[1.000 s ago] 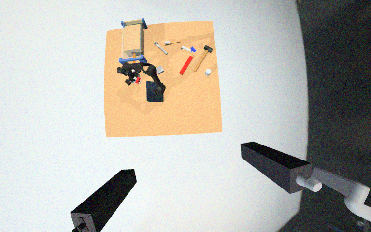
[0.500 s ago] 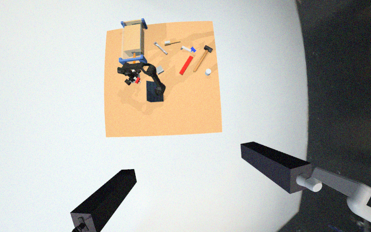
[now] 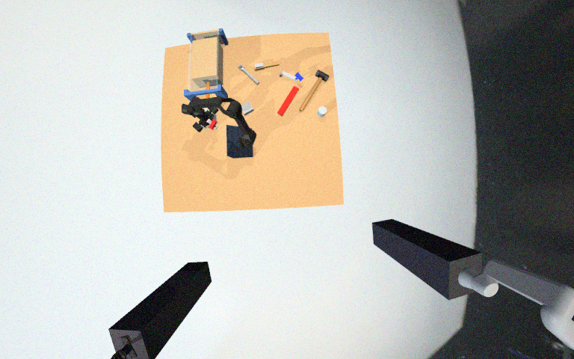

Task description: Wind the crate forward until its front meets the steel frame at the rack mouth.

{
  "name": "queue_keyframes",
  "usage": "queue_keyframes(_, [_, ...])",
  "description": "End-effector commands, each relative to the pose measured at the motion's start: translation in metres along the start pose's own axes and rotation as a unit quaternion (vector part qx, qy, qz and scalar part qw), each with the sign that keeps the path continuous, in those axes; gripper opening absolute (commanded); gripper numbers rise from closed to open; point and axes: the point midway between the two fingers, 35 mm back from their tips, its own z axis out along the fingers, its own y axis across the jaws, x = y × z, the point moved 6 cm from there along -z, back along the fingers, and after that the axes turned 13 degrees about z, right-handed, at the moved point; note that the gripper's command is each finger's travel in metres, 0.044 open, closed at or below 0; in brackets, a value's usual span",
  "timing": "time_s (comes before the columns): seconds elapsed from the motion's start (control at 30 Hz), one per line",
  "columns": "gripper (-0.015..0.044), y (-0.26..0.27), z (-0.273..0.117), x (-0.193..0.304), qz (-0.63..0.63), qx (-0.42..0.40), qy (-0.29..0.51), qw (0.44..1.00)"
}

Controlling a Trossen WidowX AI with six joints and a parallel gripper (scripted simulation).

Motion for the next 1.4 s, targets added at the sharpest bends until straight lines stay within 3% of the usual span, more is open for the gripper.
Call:
queue_keyframes(0.0, [0.0, -0.0012, 0.004, -0.0007, -0.015, 0.002, 0.003, 1.0])
queue_keyframes(1.37, [0.0, 0.0005, 0.0042, -0.0001, 0.006, 0.0, 0.003, 1.0])
